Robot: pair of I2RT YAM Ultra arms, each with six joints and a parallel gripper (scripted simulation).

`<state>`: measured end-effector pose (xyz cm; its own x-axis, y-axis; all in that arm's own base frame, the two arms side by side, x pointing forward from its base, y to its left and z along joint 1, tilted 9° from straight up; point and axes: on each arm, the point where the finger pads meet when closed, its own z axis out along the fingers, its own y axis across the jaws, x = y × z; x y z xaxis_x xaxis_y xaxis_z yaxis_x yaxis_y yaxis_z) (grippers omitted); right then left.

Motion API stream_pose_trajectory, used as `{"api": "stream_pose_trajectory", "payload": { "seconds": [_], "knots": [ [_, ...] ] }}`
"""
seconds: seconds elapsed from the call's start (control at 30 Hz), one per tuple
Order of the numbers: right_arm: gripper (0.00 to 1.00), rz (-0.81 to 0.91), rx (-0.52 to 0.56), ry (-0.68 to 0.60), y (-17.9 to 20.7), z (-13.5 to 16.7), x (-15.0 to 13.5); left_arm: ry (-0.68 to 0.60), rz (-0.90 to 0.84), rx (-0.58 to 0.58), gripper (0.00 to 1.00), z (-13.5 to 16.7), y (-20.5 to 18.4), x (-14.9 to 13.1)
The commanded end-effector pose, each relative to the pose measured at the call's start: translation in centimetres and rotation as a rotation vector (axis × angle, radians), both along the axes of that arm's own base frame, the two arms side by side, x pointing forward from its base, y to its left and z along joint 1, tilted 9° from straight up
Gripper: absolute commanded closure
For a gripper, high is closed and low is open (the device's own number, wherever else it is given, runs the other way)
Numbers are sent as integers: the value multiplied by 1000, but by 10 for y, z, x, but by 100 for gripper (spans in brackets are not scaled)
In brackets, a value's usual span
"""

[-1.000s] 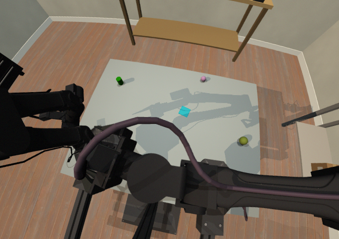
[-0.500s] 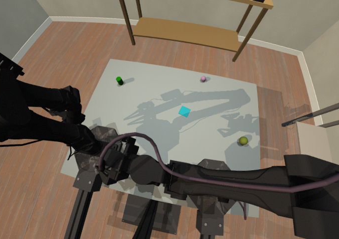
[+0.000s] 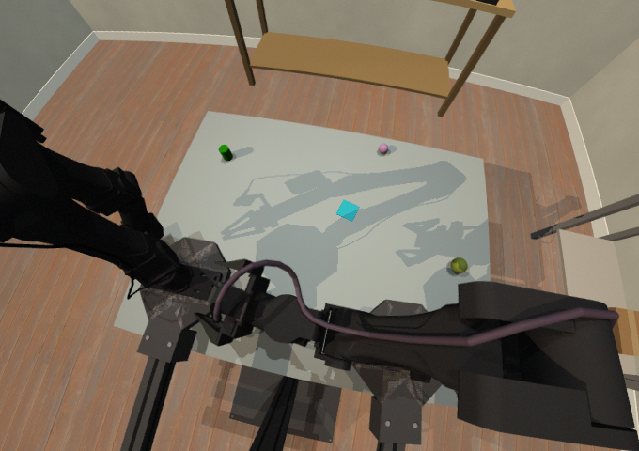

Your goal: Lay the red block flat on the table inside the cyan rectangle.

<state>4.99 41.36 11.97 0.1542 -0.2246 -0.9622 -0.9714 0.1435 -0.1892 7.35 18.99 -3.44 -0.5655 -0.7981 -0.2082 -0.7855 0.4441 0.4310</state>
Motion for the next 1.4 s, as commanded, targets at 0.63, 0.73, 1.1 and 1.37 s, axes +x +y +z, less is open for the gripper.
{"api": "stream_pose_trajectory", "payload": {
  "seconds": [0.63, 0.73, 1.1, 1.37],
  "knots": [
    [0, 3, 31, -6, -5, -8, 4, 56, -849, -332, 45, -46, 25, 18],
    [0, 3, 31, -6, -5, -8, 4, 56, -957, -350, 45, -51, 27, 18],
    [0, 1, 34, -3, -5, -8, 3, 55, -1311, -356, 45, -70, 34, 17],
    [0, 1, 34, -3, -5, -8, 3, 45, -1444, -349, 45, -80, 34, 14]
  ]
}}
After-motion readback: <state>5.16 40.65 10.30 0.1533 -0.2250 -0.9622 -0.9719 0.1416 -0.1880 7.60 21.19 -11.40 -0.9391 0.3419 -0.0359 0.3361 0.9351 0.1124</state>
